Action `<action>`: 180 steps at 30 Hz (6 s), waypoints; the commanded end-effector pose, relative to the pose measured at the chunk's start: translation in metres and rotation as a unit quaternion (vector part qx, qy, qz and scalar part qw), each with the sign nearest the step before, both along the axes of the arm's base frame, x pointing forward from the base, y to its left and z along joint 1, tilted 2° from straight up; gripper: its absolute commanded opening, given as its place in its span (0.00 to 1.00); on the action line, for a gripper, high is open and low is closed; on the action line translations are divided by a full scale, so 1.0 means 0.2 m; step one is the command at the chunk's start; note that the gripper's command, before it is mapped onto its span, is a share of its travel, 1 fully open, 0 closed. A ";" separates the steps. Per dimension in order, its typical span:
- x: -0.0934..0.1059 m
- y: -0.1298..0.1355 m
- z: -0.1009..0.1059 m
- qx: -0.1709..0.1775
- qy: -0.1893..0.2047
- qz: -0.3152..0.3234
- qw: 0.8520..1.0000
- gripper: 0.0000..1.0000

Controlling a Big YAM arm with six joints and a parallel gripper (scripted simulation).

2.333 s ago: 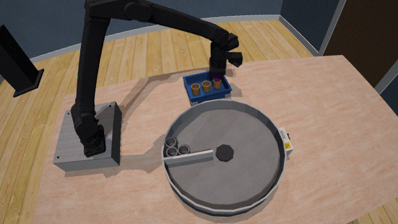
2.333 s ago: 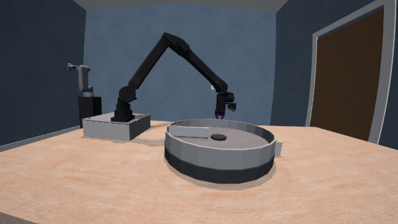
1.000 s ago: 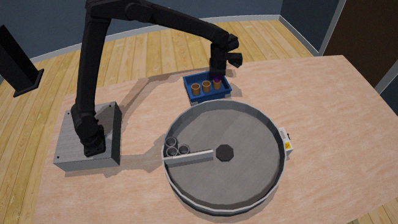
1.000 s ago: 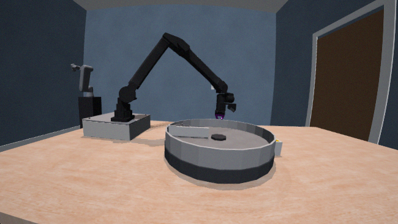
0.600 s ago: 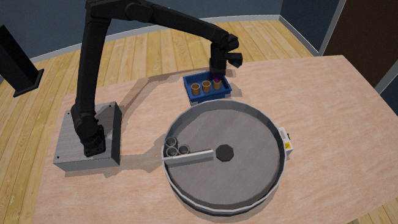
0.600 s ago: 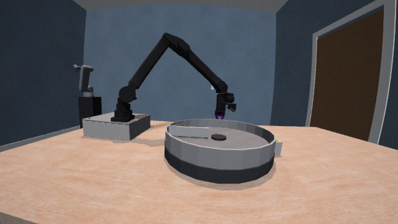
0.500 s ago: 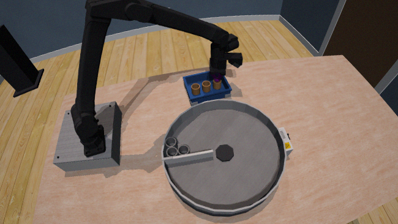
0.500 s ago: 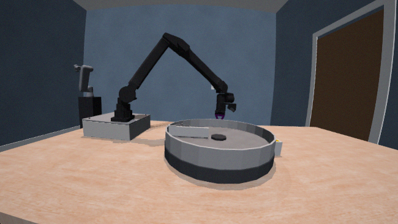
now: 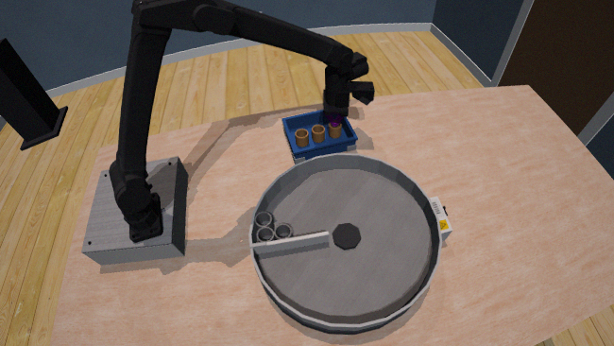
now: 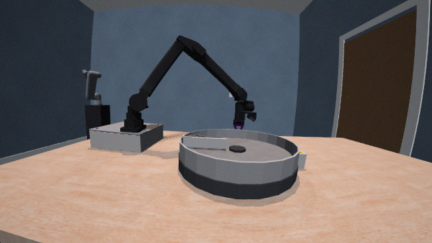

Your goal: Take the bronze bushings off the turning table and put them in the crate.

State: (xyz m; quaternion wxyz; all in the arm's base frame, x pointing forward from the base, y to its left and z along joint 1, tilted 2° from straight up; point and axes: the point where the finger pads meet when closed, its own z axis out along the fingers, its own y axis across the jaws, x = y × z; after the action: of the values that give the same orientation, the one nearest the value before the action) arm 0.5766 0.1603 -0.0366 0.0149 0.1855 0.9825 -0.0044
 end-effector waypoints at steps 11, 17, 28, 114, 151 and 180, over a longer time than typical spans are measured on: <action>0.01 -0.03 -0.03 -0.001 -0.002 0.001 1.000 0.00; 0.01 -0.03 -0.03 -0.001 -0.002 0.001 1.000 0.00; 0.01 -0.03 -0.02 -0.001 -0.003 0.001 1.000 0.00; 0.04 -0.01 0.02 0.001 -0.007 0.002 1.000 0.15; 0.09 0.00 0.17 0.007 -0.028 0.002 1.000 0.15; 0.11 0.03 0.42 0.011 -0.041 0.002 0.999 0.15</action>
State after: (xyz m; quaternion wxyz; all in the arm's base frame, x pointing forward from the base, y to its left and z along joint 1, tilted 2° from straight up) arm 0.5700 0.1582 -0.0075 0.0060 0.1854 0.9826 -0.0094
